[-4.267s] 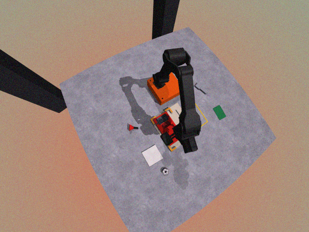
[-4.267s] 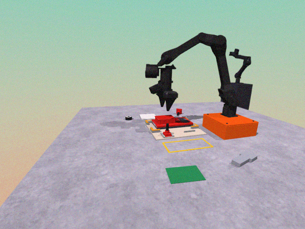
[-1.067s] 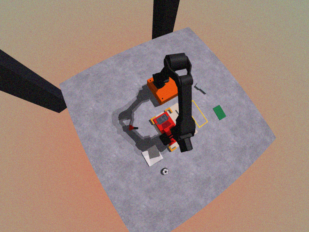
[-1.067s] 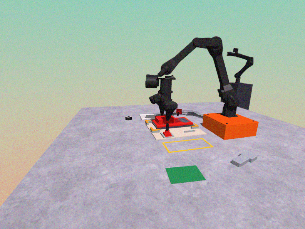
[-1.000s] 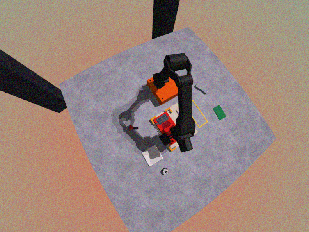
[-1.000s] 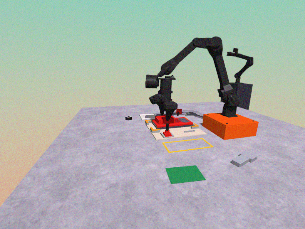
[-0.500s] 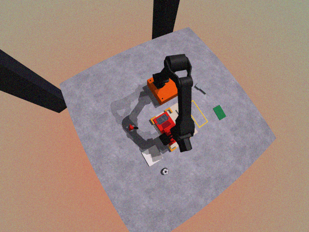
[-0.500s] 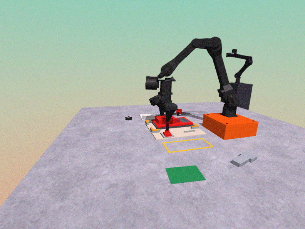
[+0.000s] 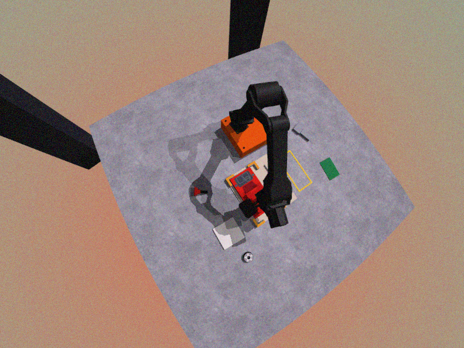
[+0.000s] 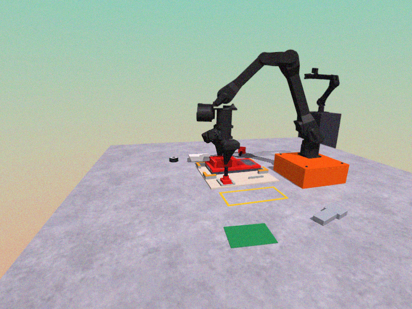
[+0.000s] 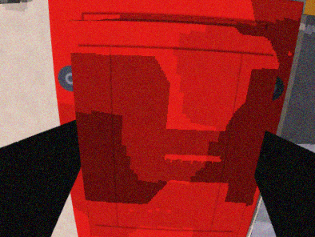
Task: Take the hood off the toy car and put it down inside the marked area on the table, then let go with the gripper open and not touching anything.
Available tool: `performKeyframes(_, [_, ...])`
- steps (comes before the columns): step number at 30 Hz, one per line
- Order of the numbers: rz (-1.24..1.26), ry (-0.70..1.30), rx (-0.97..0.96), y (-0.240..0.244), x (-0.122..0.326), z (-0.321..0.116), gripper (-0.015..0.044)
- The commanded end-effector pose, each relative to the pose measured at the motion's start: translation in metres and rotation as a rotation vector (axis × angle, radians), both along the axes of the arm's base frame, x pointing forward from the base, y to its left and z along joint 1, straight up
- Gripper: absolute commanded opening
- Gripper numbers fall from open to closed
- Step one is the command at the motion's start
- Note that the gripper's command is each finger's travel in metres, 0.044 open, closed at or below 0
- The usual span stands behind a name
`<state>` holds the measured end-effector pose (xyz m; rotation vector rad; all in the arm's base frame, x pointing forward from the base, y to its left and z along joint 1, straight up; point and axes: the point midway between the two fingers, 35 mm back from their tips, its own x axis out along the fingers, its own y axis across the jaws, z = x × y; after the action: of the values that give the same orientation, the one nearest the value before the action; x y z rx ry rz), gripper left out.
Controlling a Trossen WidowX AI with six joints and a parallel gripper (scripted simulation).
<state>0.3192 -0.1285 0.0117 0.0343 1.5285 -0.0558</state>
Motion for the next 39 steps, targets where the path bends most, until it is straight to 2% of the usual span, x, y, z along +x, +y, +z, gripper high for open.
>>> performKeyframes(1, [0.0, -0.001, -0.001, 0.0, 0.0, 0.0, 0.0288])
performKeyframes(3, [0.0, -0.001, -0.001, 0.0, 0.0, 0.0, 0.0275])
performKeyframes(13, [0.0, -0.001, -0.001, 0.0, 0.0, 0.005, 0.0012])
performKeyframes(14, [0.0, -0.001, -0.001, 0.0, 0.0, 0.006, 0.0])
performKeyframes(39, [0.0, 0.0, 0.0, 0.0, 0.0, 0.022, 0.0])
